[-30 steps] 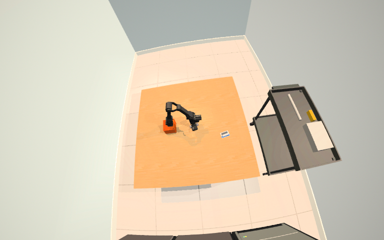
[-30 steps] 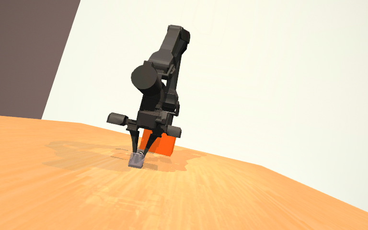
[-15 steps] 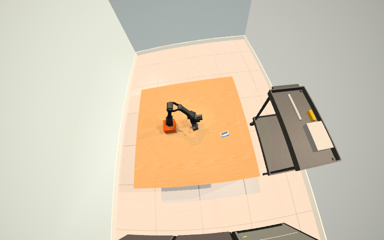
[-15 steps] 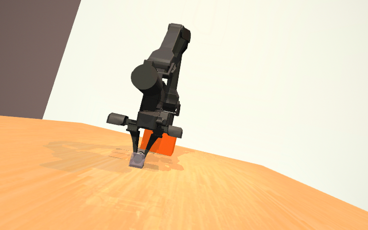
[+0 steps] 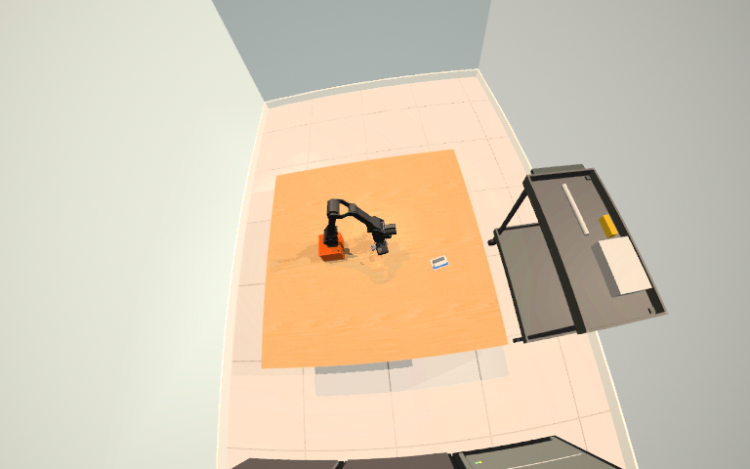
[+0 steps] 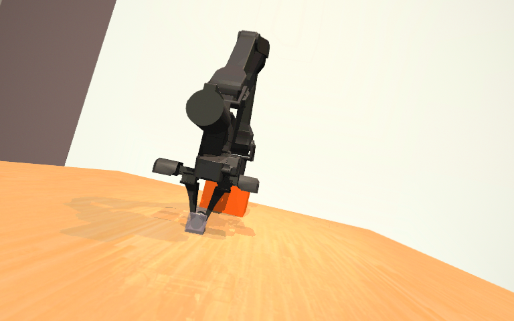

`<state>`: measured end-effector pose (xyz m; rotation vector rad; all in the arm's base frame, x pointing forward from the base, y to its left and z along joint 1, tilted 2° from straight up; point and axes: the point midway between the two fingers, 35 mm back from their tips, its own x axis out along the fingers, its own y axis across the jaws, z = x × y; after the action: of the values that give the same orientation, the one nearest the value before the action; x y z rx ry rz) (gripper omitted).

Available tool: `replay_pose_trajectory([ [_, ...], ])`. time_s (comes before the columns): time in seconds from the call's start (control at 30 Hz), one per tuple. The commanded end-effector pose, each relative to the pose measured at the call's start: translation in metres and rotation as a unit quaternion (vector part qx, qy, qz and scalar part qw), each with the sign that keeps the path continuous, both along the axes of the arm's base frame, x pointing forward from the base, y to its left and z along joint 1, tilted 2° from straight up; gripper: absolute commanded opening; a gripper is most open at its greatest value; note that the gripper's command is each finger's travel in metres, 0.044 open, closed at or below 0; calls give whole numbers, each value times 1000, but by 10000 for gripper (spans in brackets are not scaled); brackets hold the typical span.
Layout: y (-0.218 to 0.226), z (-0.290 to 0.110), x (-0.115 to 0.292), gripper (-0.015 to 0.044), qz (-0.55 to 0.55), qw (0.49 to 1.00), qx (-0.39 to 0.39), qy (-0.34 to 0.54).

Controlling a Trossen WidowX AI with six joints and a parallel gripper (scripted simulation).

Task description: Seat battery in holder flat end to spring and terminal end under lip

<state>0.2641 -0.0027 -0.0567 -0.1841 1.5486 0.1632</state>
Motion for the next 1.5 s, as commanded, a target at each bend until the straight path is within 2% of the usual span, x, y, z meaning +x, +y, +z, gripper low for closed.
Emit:
replay_pose_trajectory([
  [0.0, 0, 0, 1, 63, -2, 1000, -1, -1],
  [0.07, 0, 0, 1, 63, -2, 1000, -1, -1],
  [0.2, 0, 0, 1, 165, -2, 1000, -1, -1],
  [0.7, 1, 15, 1, 165, 0, 1000, 0, -1],
  [0.77, 0, 18, 0, 217, 1, 1000, 0, 1],
  [1.0, 2, 80, 0, 401, 0, 1000, 0, -1],
  [1.07, 3, 86, -1, 440, 0, 1000, 0, -1],
  [1.47, 3, 86, -1, 440, 0, 1000, 0, -1],
])
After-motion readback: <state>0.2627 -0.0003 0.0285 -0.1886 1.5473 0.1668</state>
